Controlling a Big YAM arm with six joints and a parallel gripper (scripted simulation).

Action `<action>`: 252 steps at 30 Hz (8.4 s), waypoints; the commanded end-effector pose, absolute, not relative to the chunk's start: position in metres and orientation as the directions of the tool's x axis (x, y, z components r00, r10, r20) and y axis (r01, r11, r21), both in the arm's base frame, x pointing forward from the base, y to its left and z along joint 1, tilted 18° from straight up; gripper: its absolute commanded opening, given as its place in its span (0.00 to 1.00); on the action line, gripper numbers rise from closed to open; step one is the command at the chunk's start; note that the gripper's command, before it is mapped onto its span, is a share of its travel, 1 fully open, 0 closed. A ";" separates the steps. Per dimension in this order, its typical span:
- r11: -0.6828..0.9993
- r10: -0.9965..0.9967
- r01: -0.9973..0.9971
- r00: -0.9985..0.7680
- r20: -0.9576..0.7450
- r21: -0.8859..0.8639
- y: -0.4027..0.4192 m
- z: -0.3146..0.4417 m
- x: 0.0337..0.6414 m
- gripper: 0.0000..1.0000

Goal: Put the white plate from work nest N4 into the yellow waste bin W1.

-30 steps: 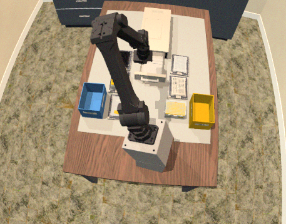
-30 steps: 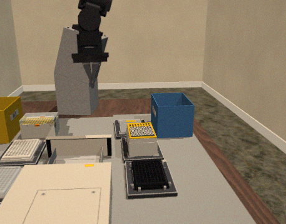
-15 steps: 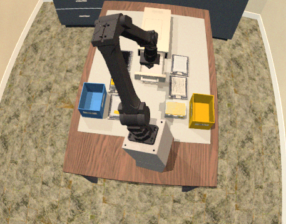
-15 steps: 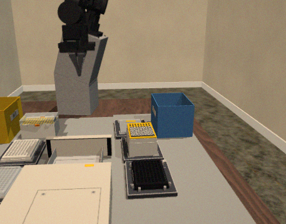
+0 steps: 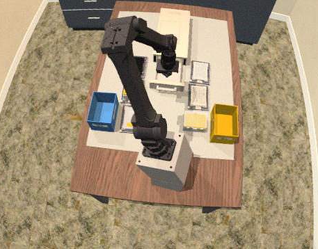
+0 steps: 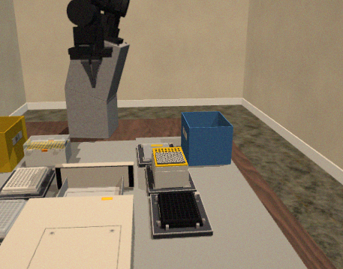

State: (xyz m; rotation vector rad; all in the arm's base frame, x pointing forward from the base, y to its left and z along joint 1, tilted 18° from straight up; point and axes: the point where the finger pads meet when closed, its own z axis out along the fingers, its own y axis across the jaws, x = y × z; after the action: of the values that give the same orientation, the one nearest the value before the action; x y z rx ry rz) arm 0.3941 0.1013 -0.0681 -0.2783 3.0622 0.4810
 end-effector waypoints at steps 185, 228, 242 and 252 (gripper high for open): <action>0.931 -0.200 -0.213 -0.977 -0.073 0.297 0.007 -0.334 0.481 1.00; 0.932 -0.196 -0.210 -0.978 -0.075 0.297 0.013 -0.351 0.481 1.00; 0.931 -0.200 -0.212 -0.977 -0.070 0.298 0.014 -0.353 0.480 1.00; 0.931 -0.200 -0.212 -0.977 -0.070 0.298 0.014 -0.353 0.480 1.00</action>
State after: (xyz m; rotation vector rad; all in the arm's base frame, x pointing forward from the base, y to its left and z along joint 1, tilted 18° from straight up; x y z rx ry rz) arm 0.4708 0.0051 -0.3472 -0.3081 3.0629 0.4769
